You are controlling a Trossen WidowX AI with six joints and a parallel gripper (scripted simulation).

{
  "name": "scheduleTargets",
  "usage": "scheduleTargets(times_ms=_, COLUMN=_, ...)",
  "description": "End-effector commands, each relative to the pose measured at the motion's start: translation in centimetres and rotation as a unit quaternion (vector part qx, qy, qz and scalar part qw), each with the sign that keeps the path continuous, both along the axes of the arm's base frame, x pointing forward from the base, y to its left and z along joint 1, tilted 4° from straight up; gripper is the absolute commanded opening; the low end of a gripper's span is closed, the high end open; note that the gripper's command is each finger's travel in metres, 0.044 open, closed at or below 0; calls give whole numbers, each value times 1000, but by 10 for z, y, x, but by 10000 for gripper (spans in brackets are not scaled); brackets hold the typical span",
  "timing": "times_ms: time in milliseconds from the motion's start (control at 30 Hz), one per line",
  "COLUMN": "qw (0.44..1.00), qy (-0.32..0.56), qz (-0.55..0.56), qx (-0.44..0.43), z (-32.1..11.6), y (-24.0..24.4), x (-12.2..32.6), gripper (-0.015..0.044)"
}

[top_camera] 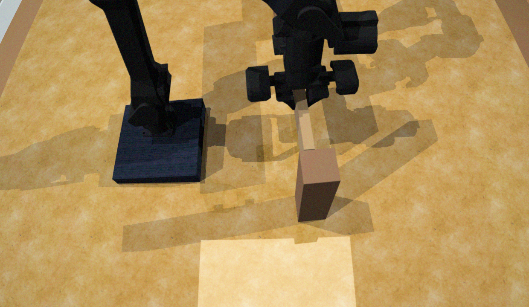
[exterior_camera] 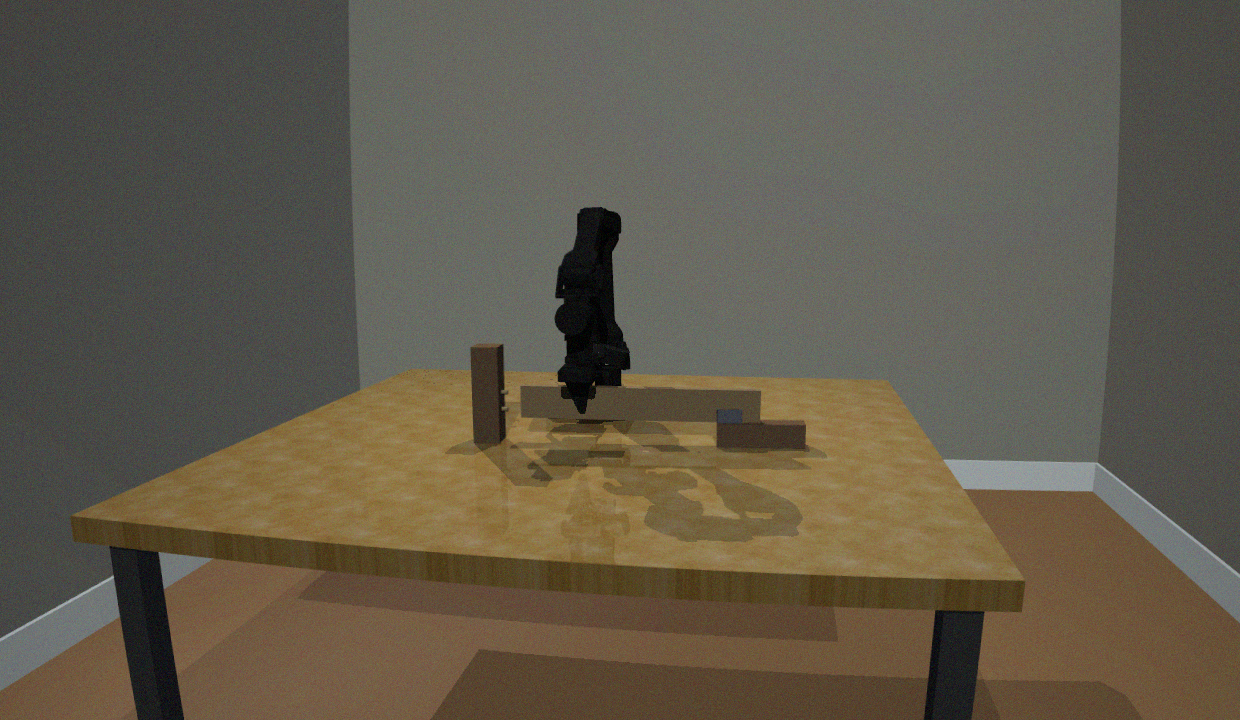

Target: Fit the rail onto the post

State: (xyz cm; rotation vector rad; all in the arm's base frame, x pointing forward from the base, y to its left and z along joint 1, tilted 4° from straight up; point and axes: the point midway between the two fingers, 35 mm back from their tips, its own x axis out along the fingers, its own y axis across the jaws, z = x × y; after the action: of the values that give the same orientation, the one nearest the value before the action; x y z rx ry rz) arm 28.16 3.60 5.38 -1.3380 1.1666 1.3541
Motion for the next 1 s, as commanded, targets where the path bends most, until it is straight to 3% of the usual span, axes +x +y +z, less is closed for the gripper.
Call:
scheduleTargets(times_ms=0, qw=1000, qy=-3, qz=0, qx=1, z=2, y=0, x=1, gripper=0)
scheduleTargets(times_ms=967, qw=1000, qy=-3, qz=0, qx=1, z=0, y=0, x=1, gripper=0)
